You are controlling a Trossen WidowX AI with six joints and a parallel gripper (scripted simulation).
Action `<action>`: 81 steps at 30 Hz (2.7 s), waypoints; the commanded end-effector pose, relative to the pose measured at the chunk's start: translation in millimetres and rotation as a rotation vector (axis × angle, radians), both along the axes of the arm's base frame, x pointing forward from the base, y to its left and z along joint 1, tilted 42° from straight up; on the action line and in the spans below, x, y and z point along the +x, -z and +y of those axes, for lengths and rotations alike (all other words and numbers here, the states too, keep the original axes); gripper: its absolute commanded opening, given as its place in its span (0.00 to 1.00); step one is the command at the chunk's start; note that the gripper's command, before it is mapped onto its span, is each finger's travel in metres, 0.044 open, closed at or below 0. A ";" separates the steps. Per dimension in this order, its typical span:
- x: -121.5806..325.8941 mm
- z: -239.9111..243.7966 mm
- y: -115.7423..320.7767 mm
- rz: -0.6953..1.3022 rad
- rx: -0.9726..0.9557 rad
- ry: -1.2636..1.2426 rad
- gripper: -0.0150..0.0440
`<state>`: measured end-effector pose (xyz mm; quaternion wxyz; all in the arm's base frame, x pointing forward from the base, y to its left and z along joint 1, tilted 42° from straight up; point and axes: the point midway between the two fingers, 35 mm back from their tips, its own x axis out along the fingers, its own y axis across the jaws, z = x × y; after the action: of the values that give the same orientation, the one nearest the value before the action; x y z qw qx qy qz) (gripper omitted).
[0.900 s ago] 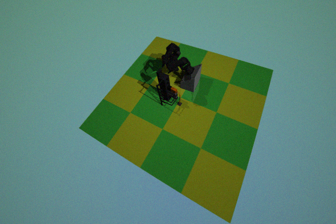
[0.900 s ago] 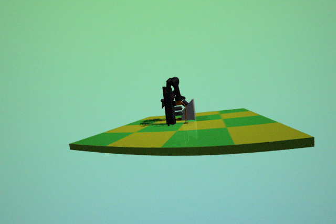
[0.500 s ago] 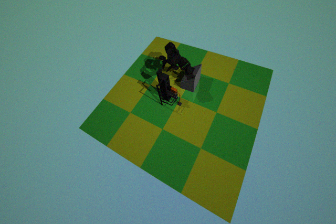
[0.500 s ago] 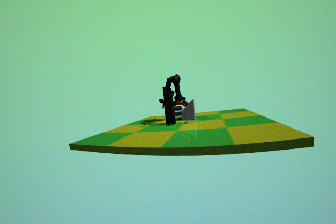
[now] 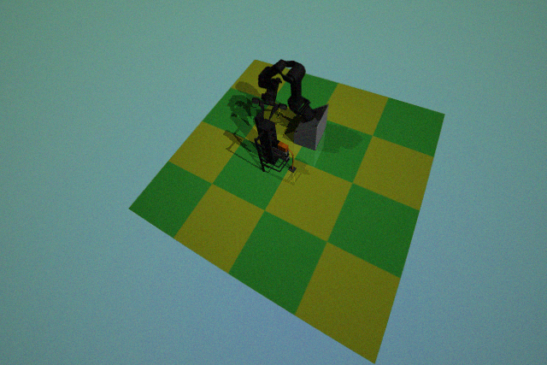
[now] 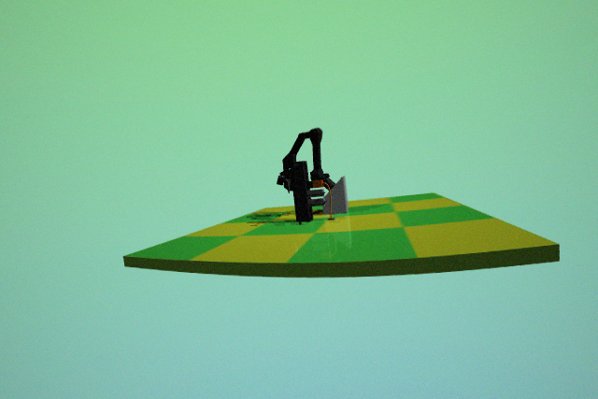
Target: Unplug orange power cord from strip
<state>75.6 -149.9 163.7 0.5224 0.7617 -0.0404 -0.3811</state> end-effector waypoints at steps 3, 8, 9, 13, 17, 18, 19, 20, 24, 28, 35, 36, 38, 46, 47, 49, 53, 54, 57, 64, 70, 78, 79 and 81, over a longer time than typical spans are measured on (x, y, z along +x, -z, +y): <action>14.4 -4.3 -4.7 0.128 -0.040 -0.174 0.53; 32.7 -7.0 -9.4 0.238 -0.098 -0.338 0.53; 37.0 -7.6 -10.6 0.260 -0.113 -0.371 0.53; 56.1 -8.9 -15.9 0.340 -0.181 -0.499 0.53; 73.4 -8.7 -20.9 0.397 -0.244 -0.596 0.53; 77.1 -8.5 -21.9 0.408 -0.257 -0.615 0.53; 80.9 -8.1 -23.0 0.418 -0.271 -0.634 0.53; 84.8 -7.7 -24.2 0.428 -0.285 -0.652 0.53; 101.4 -5.1 -29.1 0.466 -0.345 -0.726 0.53; 127.5 2.0 -37.0 0.512 -0.441 -0.828 0.53; 178.3 27.4 -53.5 0.565 -0.632 -0.995 0.53; 185.8 32.7 -56.1 0.569 -0.661 -1.017 0.53; 200.6 44.4 -61.5 0.574 -0.721 -1.059 0.53; 253.7 107.8 -81.8 0.571 -0.969 -1.215 0.53; 259.2 117.2 -83.5 0.571 -1.002 -1.235 0.53; 269.3 137.1 -86.6 0.571 -1.068 -1.275 0.53; 283.6 178.7 -87.0 0.584 -1.200 -1.366 0.53; 284.2 186.9 -81.8 0.605 -1.227 -1.404 0.53; 280.3 214.4 -55.6 0.711 -1.330 -1.574 0.53; 258.4 263.8 1.8 0.964 -1.588 -1.981 0.53; 235.5 249.6 49.4 1.300 -1.664 -2.357 0.53; 189.5 214.9 97.2 1.814 -1.488 -3.218 0.53; 189.5 214.9 97.2 1.814 -1.488 -3.218 0.53; 189.5 214.9 97.2 1.814 -1.488 -3.218 0.53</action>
<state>273.5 72.2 72.2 -0.4234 0.5865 -0.6580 -0.2094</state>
